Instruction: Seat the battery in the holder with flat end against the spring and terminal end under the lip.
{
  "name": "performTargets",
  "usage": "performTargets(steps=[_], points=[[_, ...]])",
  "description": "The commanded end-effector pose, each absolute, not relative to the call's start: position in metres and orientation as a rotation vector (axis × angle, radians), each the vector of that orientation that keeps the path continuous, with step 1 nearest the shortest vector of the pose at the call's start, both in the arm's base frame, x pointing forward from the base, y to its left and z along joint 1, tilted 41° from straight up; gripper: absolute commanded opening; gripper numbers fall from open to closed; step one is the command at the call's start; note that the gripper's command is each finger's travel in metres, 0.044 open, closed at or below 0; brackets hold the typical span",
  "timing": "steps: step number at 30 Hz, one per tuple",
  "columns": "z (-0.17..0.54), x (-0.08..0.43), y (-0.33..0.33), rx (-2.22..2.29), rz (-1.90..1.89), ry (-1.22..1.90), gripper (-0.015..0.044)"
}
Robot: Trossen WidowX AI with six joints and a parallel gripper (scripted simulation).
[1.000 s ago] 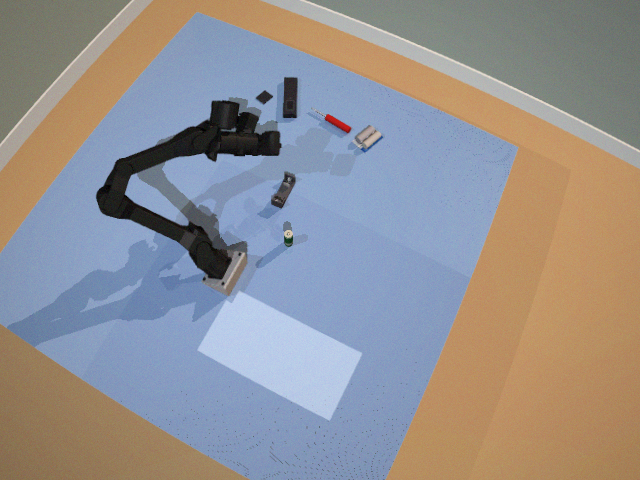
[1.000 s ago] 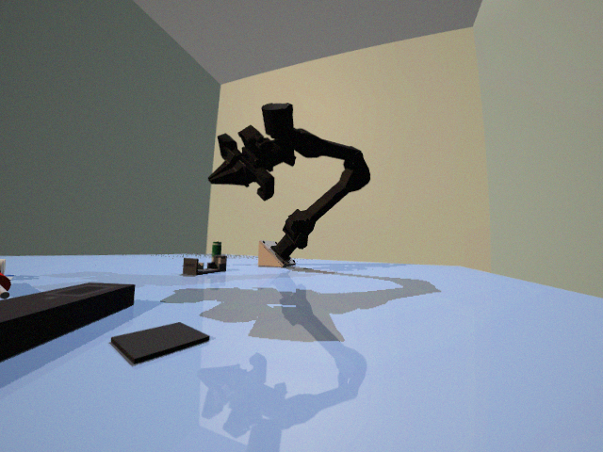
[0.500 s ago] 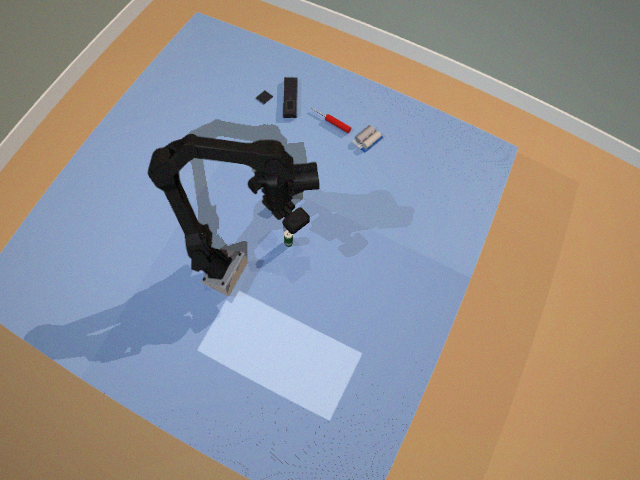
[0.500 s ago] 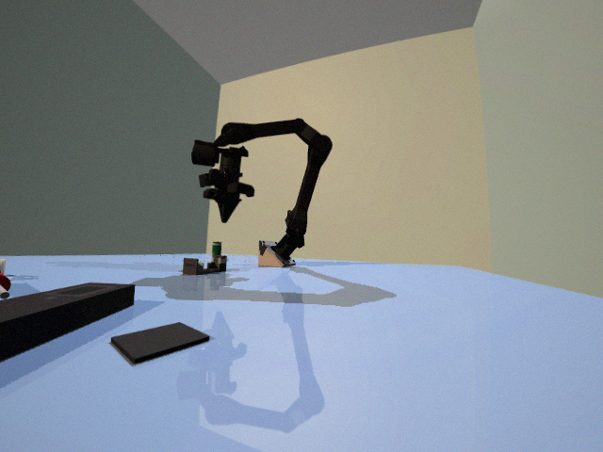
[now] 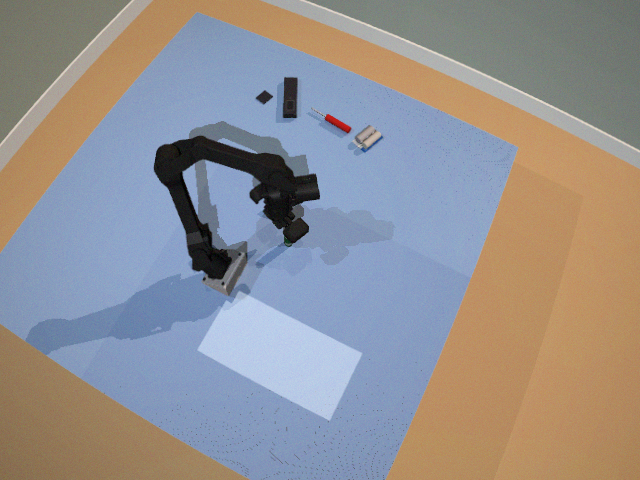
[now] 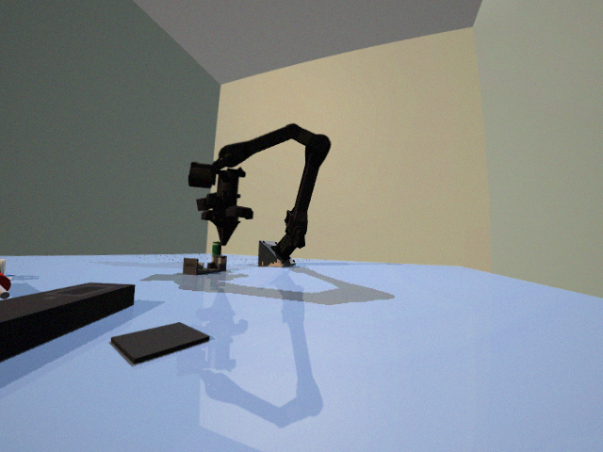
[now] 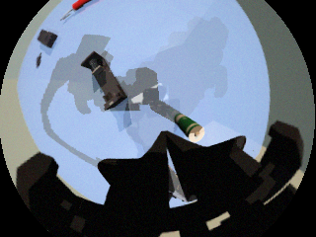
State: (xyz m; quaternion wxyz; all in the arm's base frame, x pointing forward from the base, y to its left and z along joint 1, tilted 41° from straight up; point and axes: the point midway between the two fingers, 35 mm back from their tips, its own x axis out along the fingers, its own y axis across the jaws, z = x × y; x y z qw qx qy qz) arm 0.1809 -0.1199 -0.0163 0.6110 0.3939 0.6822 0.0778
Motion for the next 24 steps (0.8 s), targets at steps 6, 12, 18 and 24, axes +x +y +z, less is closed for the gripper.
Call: performTargets(steps=[6,12,18,24], points=[[-0.03,0.179,-0.112,0.921,0.183,1.577,0.0],[-0.035,0.175,-0.119,0.92,0.181,1.577,0.0],[-0.041,0.171,-0.126,0.919,0.18,1.577,0.0],[-0.047,0.167,-0.133,0.918,0.179,1.577,0.0]])
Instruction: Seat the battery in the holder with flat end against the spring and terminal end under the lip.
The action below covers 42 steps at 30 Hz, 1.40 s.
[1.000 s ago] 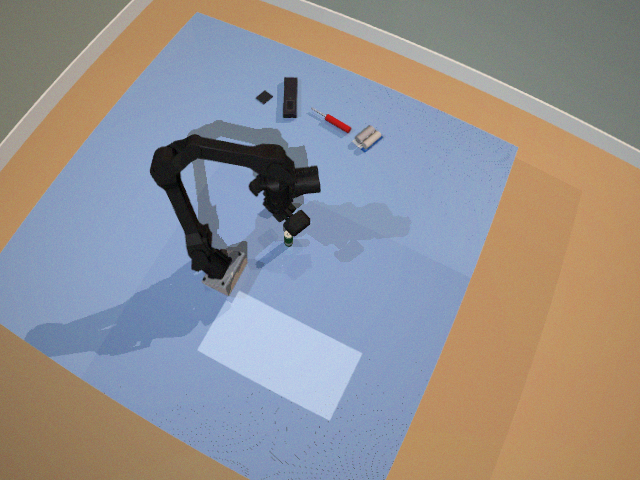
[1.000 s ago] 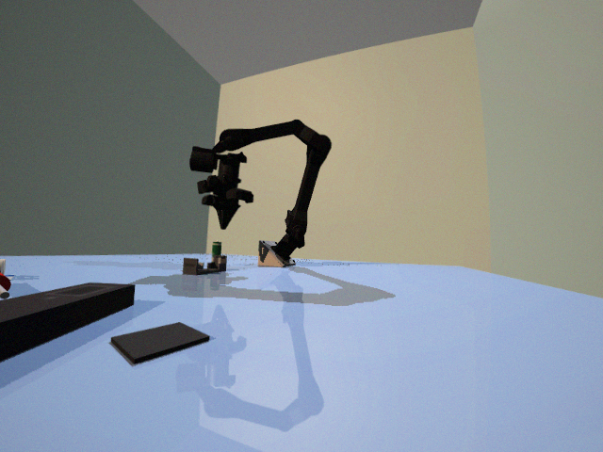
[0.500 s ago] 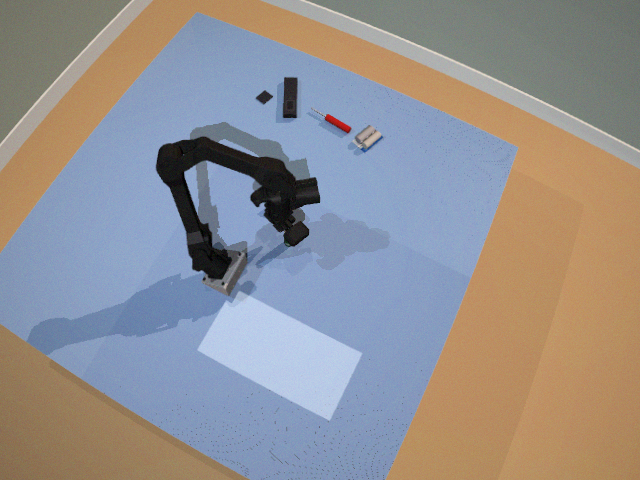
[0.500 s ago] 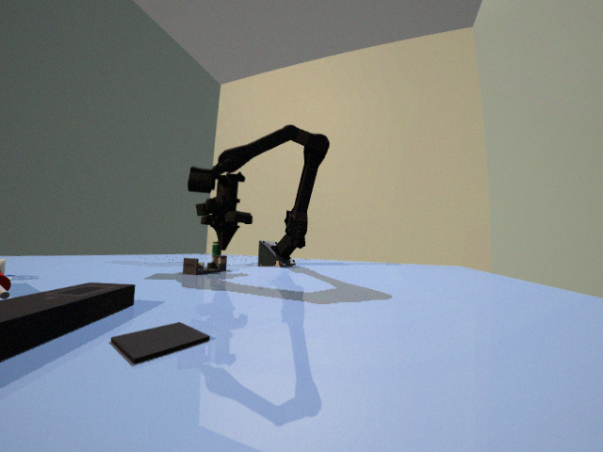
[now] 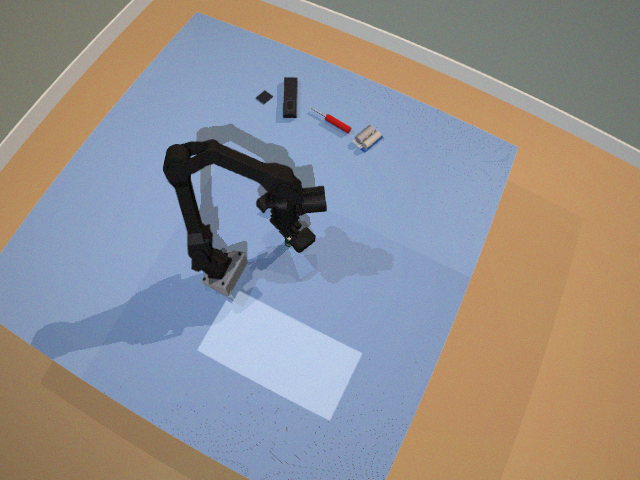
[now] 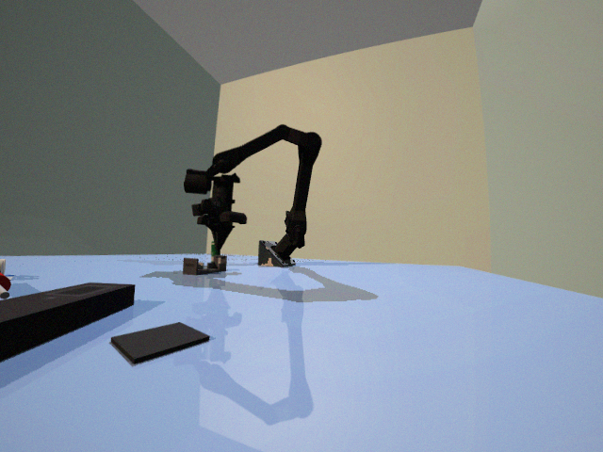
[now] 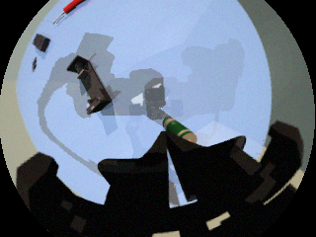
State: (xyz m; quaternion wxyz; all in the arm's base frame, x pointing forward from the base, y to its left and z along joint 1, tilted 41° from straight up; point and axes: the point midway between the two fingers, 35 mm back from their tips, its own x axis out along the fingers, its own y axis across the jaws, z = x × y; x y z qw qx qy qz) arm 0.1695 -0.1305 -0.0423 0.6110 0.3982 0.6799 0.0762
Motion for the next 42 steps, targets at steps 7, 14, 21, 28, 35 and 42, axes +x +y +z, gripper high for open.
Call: performTargets(steps=[7,14,21,28,35,42], points=[[-0.054,0.161,-0.141,0.918,0.178,1.577,0.0],[-0.061,0.155,-0.148,0.918,0.179,1.578,0.0],[-0.067,0.149,-0.154,0.918,0.18,1.578,0.0],[-0.042,0.151,-0.177,0.918,0.175,1.574,0.0],[-0.007,0.145,-0.205,0.918,0.178,1.579,0.0],[-0.007,0.145,-0.206,0.923,0.174,1.573,0.0]])
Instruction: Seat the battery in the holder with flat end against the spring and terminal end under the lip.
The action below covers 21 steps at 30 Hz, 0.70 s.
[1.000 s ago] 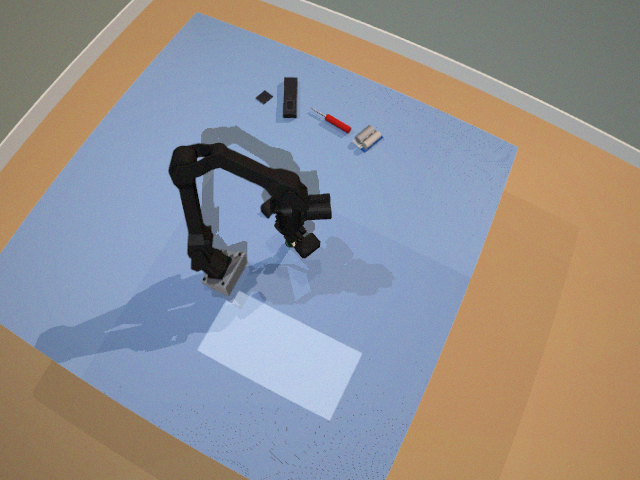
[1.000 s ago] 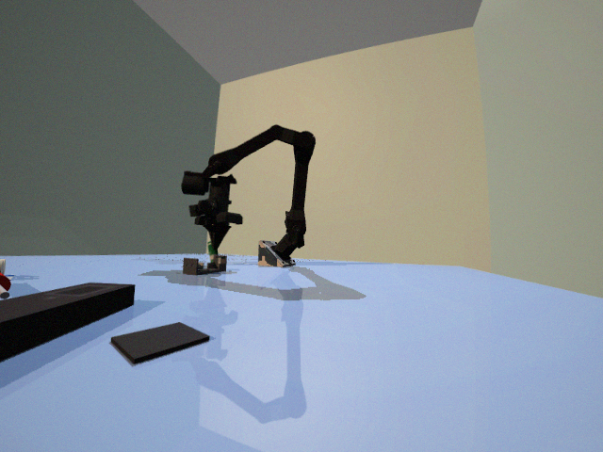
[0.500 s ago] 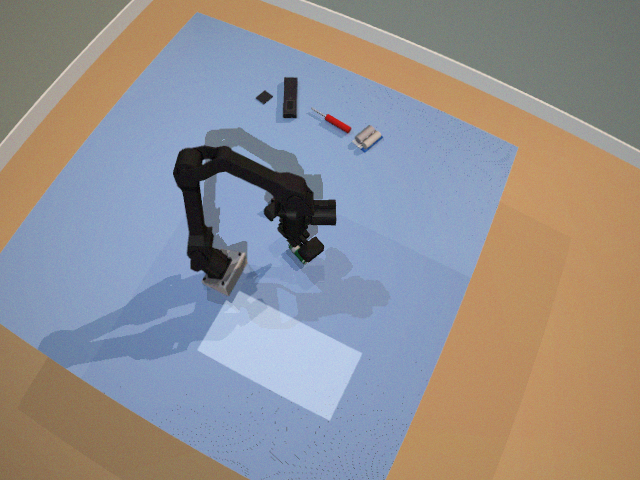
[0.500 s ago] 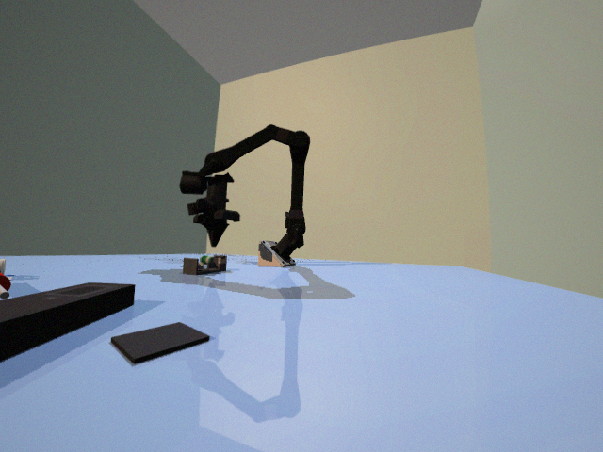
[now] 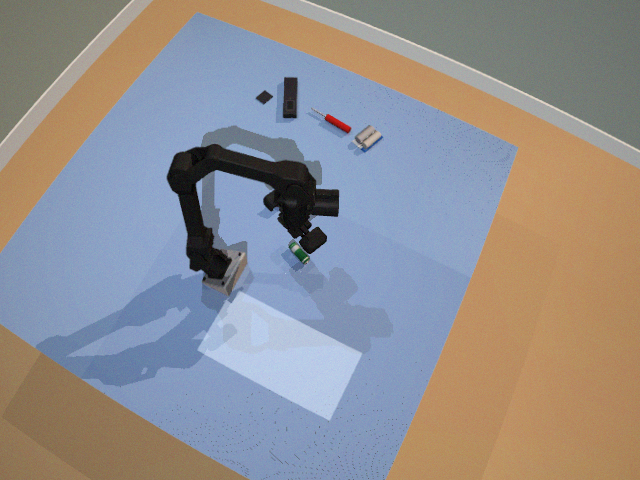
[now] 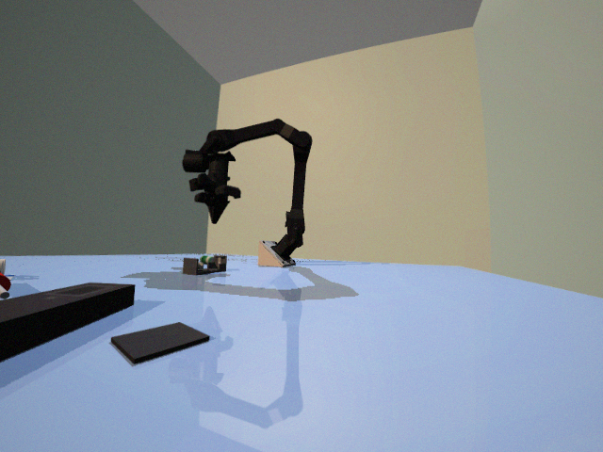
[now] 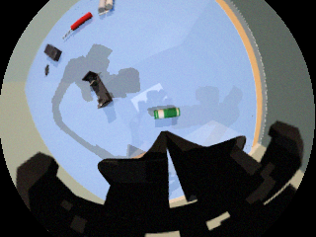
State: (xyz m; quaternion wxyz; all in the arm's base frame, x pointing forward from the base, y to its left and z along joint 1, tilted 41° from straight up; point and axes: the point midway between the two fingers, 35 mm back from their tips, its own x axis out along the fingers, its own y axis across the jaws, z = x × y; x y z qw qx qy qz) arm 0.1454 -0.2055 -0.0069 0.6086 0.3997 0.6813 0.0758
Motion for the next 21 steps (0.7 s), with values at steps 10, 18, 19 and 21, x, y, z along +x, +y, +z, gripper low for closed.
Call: performTargets(steps=[10,18,19,21], points=[[-0.027,0.144,-0.199,0.572,0.502,1.455,0.0157],[-0.06,0.141,-0.184,-0.063,1.01,1.129,0.0245],[-0.064,0.14,-0.182,-0.142,1.066,1.079,0.0245],[-0.071,0.139,-0.178,-0.287,1.164,0.982,0.0245]])
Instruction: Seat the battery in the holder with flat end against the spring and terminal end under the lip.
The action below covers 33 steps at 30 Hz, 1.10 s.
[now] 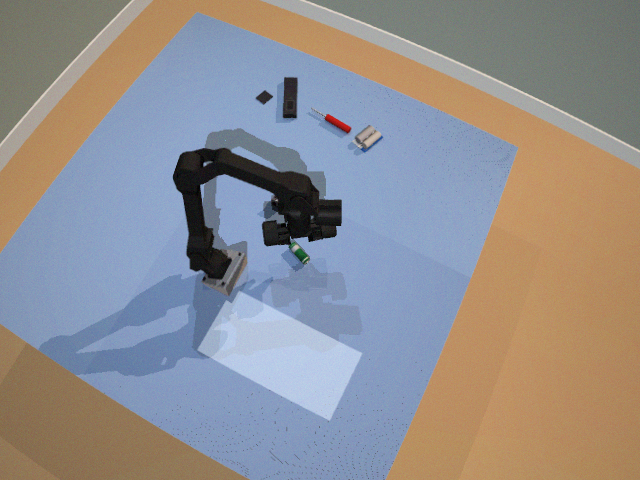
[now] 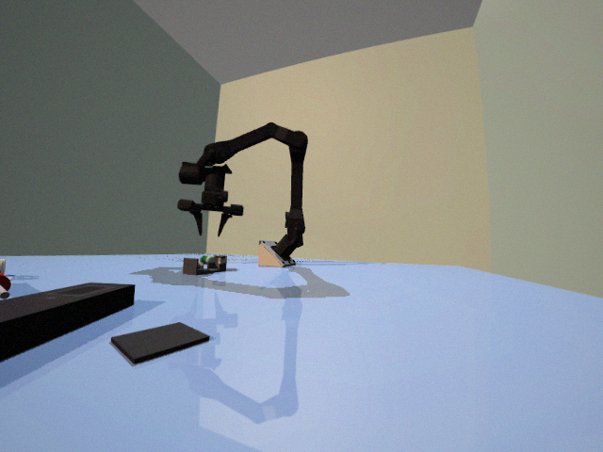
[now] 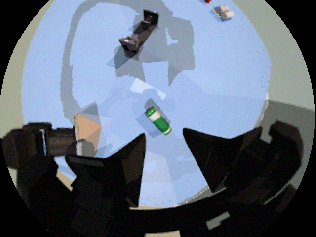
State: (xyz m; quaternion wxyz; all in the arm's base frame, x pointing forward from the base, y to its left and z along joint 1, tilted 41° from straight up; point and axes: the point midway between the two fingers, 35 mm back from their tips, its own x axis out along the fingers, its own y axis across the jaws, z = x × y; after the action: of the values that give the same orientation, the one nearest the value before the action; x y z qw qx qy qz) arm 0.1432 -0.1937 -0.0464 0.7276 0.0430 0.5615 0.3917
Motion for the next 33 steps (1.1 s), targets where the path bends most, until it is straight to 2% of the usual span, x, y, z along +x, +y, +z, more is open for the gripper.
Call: performTargets(steps=[1,33], points=[[-0.073,0.139,-0.177,-0.326,1.189,0.955,0.0245],[-0.096,0.141,-0.159,-0.328,1.189,0.953,0.0245]])
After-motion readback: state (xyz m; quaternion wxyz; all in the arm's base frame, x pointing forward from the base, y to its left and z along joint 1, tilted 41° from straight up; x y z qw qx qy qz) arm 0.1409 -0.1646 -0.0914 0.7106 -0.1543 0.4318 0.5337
